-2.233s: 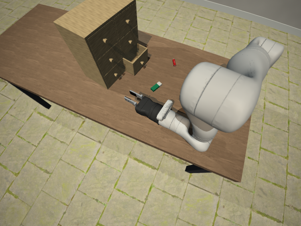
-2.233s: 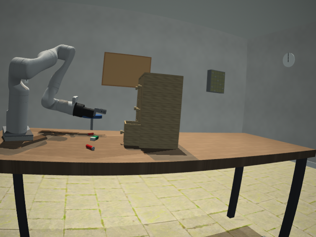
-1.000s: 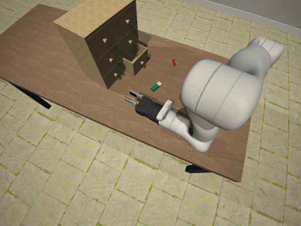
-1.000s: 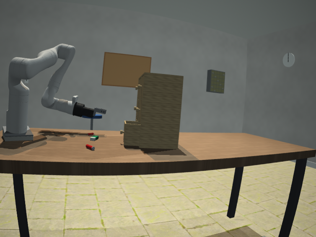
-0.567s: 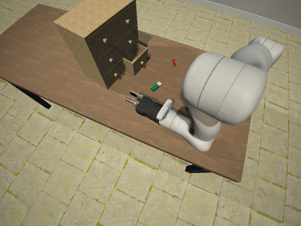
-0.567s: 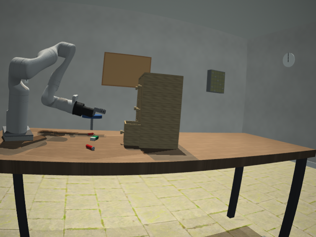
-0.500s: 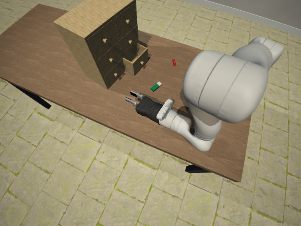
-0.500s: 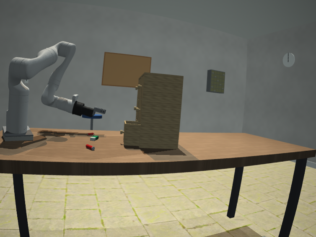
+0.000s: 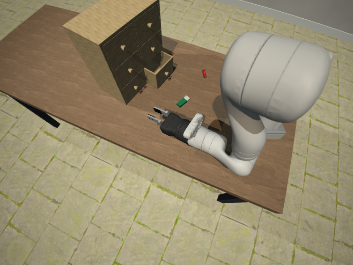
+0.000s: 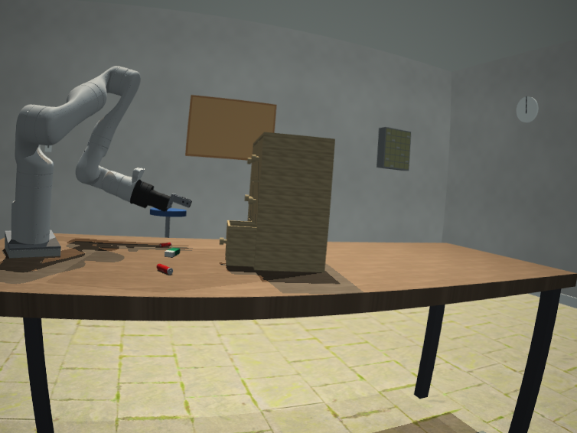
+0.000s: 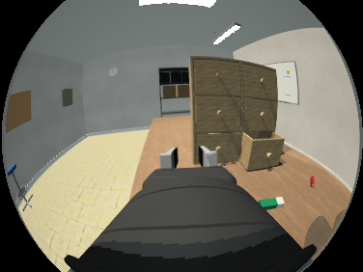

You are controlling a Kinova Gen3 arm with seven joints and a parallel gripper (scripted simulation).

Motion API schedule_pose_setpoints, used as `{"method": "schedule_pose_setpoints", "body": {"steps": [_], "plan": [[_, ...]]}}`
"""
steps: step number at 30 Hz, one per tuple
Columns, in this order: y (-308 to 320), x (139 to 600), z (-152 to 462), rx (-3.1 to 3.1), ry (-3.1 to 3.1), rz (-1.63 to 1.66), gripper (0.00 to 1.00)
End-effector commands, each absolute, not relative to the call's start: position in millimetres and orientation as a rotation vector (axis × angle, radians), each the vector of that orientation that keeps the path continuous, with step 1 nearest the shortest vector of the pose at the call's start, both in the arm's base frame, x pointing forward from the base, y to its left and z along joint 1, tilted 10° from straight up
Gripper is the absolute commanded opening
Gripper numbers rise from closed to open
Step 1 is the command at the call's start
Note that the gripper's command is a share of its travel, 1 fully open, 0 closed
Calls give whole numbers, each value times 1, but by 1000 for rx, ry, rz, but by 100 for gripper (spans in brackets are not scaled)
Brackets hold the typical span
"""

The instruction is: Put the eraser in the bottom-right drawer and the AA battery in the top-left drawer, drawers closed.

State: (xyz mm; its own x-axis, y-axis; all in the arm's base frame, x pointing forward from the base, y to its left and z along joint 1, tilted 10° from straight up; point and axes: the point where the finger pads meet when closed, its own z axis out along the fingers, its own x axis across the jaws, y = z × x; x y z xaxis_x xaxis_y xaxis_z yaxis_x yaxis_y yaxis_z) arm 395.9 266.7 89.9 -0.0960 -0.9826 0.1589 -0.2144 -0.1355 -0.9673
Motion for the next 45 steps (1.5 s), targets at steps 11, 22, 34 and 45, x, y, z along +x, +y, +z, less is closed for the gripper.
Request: {"method": "schedule_pose_setpoints", "body": {"steps": [11,22,34,45], "plan": [[270,392,102,-1465,1454,-1243,67],[271,386,110,-1539,1547,-1177,67],[273,380,117,-1606,1631,-1112,67],[274,375,123,-1663,1704,-1051,67]]}}
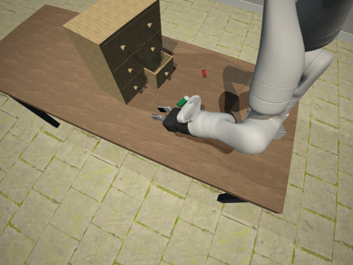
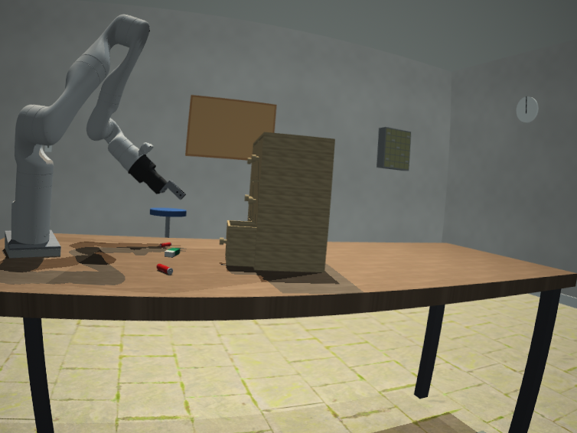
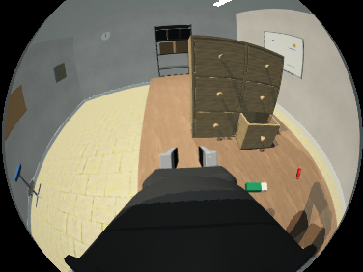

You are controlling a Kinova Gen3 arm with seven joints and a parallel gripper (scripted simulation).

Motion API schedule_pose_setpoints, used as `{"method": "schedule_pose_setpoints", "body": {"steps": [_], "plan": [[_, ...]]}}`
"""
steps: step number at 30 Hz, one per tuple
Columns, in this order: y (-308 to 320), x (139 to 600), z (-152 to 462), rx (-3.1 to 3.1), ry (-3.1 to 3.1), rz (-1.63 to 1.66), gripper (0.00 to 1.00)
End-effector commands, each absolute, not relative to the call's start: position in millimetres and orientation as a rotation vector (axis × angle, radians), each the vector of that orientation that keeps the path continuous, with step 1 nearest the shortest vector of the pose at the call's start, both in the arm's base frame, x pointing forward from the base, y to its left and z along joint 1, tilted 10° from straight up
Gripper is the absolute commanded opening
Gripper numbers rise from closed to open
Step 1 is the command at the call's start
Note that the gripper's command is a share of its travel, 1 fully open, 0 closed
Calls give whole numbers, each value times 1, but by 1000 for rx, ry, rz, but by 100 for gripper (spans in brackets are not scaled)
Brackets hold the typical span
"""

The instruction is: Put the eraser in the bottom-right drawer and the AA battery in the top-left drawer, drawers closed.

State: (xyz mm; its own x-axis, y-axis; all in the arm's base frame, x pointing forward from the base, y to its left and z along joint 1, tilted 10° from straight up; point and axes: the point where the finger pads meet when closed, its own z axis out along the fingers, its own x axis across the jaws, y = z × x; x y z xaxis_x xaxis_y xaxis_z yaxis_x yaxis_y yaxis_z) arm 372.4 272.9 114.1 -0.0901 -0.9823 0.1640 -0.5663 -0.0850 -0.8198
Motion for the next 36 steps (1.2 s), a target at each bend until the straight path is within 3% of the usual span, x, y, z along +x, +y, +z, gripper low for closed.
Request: {"method": "schedule_pose_setpoints", "body": {"steps": [1,36], "plan": [[274,375,123,-1670,1712,-1044,67],[279,358,142,-1844,1938,-824,67]]}}
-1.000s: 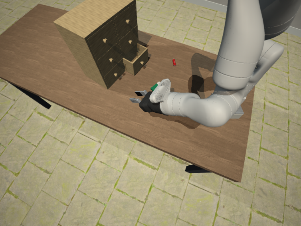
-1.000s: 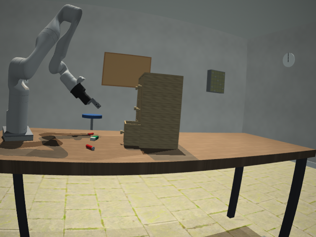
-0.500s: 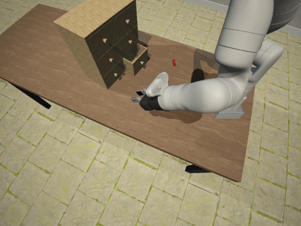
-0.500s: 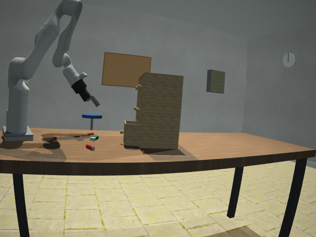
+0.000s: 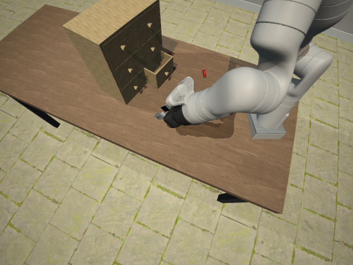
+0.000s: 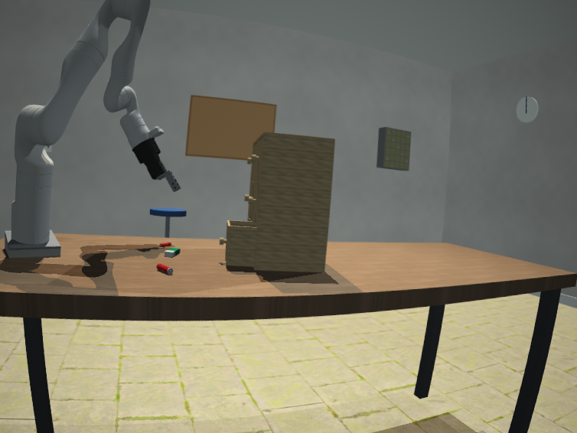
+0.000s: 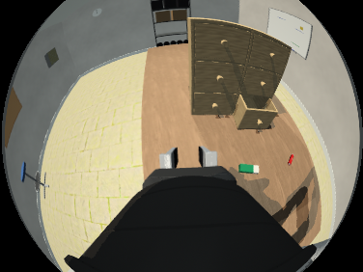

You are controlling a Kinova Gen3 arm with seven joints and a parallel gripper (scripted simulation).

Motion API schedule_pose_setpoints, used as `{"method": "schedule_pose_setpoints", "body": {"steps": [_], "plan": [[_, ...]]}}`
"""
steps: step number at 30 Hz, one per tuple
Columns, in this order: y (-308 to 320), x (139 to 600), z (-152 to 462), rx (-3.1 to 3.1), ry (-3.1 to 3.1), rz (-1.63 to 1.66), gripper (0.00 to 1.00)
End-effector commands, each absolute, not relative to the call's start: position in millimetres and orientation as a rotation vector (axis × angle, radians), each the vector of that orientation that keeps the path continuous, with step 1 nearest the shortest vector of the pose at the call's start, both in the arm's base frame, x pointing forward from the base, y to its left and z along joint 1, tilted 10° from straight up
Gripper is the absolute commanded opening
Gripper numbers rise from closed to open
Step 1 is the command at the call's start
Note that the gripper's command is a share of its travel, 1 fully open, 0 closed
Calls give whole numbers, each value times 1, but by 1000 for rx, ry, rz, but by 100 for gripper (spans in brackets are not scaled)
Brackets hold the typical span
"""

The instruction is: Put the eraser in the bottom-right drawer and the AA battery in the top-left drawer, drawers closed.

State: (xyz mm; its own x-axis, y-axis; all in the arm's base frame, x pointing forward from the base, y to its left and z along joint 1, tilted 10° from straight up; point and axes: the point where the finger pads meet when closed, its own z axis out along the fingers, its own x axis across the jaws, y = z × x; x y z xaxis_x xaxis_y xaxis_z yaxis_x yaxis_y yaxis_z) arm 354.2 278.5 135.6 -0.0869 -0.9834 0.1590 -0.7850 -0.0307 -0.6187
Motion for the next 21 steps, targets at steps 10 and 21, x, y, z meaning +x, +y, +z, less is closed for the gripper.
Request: {"method": "schedule_pose_setpoints", "body": {"steps": [10,21], "plan": [[280,353,148,-1894,2005,-749,67],[281,349,153,-1936,2063,-679,67]]}}
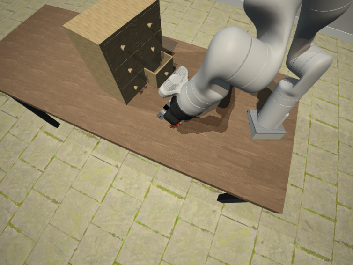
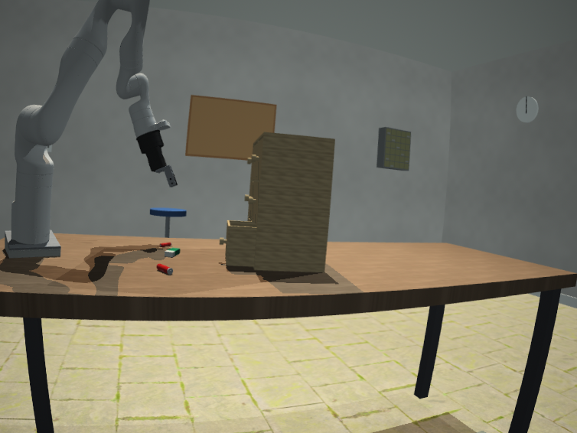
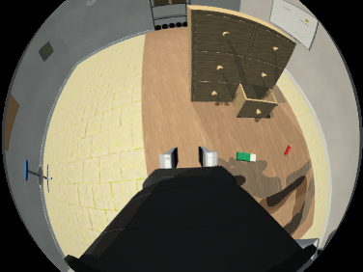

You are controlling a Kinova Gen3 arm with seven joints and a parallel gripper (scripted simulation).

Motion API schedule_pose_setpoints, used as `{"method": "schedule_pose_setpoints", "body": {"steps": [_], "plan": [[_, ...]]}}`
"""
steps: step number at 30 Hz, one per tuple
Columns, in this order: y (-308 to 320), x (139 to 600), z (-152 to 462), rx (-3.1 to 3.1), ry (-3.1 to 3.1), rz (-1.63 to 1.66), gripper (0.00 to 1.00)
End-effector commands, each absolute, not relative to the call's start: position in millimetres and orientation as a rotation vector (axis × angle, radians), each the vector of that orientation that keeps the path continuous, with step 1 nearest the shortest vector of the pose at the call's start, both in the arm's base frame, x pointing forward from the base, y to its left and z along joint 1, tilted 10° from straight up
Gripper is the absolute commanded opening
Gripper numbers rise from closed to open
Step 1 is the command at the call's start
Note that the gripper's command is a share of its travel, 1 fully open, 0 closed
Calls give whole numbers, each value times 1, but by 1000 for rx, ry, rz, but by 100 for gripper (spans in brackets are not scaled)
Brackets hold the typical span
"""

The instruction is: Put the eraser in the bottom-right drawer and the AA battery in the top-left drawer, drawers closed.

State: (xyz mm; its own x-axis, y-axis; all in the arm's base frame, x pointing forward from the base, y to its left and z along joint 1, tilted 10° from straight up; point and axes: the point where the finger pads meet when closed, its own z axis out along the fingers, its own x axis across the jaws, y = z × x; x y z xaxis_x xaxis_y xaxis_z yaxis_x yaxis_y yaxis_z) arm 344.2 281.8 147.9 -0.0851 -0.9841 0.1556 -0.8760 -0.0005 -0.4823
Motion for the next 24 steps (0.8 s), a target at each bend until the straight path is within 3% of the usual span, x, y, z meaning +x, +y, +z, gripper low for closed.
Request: {"method": "schedule_pose_setpoints", "body": {"steps": [1,24], "plan": [[282,349,154,-1941,2069,-671,67],[284,339,165,-2027,2188,-514,67]]}}
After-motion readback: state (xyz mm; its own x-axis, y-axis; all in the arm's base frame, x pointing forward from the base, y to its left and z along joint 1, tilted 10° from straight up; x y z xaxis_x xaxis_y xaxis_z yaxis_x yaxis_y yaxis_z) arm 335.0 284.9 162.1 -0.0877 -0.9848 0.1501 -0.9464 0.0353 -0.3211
